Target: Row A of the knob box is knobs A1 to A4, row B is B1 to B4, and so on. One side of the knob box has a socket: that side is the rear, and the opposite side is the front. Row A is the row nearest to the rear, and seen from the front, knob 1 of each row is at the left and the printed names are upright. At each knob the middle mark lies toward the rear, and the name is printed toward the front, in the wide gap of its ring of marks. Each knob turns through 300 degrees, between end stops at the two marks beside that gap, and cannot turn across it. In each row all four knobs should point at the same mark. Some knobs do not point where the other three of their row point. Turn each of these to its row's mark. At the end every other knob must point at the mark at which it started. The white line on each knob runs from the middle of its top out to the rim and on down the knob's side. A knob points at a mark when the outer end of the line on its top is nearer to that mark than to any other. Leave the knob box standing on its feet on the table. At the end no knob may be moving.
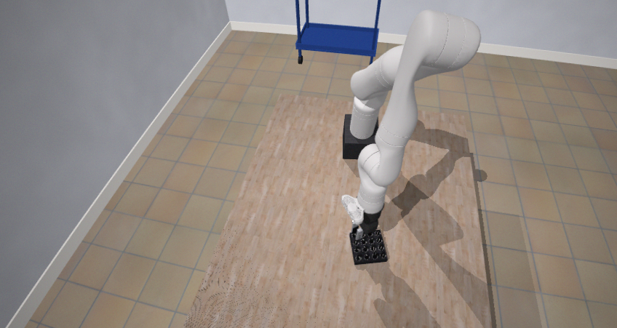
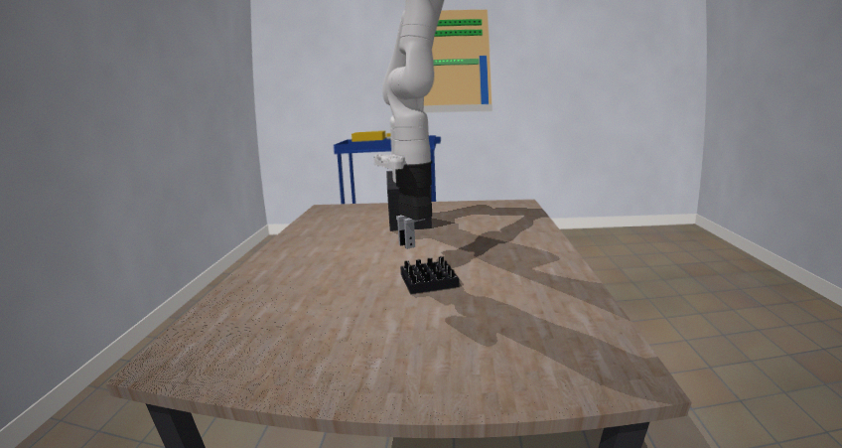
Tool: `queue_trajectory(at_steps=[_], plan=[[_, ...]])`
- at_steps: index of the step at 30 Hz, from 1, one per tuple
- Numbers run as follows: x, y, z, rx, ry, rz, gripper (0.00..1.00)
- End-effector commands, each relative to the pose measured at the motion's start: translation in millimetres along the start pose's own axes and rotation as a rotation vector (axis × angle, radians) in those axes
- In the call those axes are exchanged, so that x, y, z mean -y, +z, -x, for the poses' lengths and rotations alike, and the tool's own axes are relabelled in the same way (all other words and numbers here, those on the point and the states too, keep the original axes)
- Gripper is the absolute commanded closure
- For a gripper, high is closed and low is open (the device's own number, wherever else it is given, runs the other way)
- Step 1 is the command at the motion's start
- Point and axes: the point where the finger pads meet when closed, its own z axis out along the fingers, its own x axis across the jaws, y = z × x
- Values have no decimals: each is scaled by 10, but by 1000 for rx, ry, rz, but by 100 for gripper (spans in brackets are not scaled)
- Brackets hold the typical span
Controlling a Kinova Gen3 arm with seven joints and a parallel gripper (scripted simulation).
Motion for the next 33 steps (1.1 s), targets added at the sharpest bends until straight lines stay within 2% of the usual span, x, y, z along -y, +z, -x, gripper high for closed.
queue_trajectory(at_steps=[1,33], plan=[[-42,-9,-14,-3,36,5,54],[-44,-11,-16,-2,51,5,54]])
